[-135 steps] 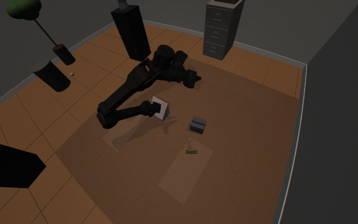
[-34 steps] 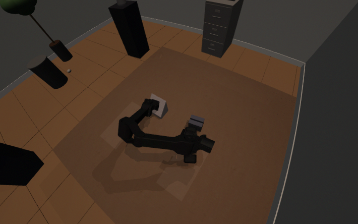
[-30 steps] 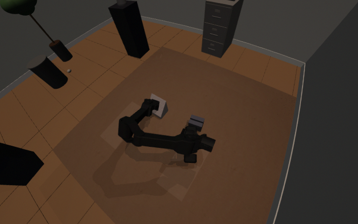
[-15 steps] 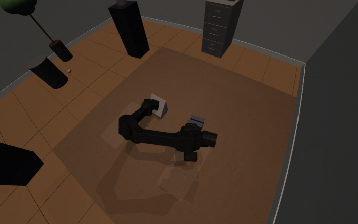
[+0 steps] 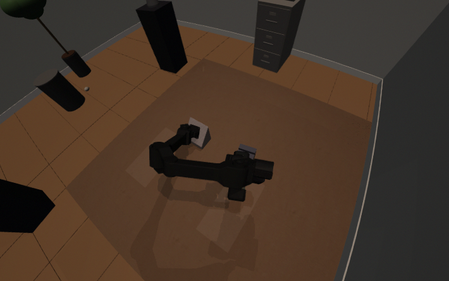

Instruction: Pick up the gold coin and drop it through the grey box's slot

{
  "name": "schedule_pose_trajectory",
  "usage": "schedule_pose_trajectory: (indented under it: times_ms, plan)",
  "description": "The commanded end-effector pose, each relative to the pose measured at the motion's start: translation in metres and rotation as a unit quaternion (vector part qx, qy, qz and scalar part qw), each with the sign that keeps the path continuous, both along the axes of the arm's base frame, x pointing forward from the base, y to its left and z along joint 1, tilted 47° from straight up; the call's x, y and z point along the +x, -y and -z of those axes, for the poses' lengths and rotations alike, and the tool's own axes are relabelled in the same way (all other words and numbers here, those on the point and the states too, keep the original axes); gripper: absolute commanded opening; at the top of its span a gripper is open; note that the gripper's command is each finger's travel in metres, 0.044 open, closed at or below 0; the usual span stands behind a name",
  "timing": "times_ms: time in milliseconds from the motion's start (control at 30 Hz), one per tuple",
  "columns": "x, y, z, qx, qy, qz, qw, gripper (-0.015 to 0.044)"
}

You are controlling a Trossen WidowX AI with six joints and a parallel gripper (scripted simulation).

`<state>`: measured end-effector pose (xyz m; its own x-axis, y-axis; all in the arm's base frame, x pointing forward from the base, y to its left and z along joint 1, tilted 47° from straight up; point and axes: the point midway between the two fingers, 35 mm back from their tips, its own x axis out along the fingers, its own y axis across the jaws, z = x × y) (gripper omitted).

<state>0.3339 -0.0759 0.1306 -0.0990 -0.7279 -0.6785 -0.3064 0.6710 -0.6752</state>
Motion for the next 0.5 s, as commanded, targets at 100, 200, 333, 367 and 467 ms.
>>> schedule_pose_trajectory:
  times_ms: [100,200,333,367,467]
  plan:
    - [0.0008,-0.0058,0.0039,-0.008,0.075,0.070,0.995,0.0000]
    - [0.0009,-0.0062,0.0043,-0.009,0.083,0.077,0.994,0.0000]
    - [0.0009,-0.0066,0.0046,-0.009,0.083,0.077,0.994,0.0000]
    - [0.0010,-0.0075,0.0055,-0.009,0.083,0.077,0.994,0.0000]
    - [0.0012,-0.0127,0.0107,-0.008,0.083,0.077,0.994,0.0000]
